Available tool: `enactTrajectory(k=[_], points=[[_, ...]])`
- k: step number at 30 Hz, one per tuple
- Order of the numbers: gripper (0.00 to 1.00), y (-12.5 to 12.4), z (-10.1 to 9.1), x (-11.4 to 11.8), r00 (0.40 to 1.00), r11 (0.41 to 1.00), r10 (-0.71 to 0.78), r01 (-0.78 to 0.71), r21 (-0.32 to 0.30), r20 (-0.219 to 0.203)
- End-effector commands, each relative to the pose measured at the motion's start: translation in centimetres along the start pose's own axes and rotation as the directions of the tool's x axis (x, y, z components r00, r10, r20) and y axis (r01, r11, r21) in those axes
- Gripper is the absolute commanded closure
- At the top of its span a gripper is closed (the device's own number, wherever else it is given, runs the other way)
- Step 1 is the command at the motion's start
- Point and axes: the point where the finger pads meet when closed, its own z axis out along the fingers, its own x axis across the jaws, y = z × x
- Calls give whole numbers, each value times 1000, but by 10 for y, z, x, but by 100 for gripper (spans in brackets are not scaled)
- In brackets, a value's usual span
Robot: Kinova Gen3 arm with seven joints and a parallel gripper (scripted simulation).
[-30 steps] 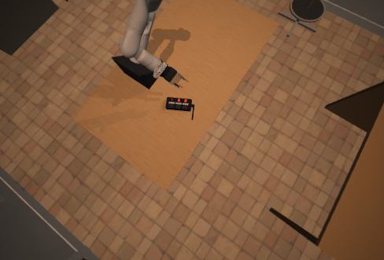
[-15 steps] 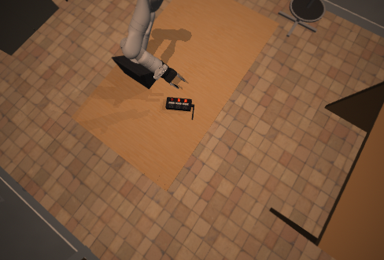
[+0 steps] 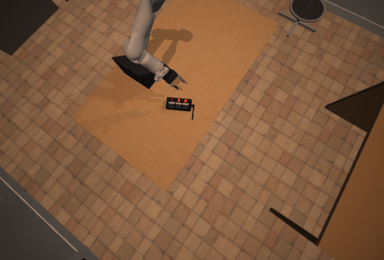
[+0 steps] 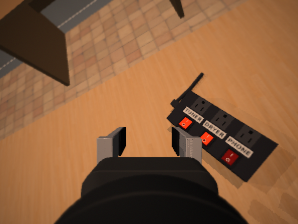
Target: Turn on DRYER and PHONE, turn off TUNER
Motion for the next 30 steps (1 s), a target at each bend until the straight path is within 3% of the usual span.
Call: enactTrajectory(k=[1,30], points=[[0,0,3,3,1000,1000,25,-26,-13,-13],[0,1,15,16,989,990,130,-134,-53,-69]])
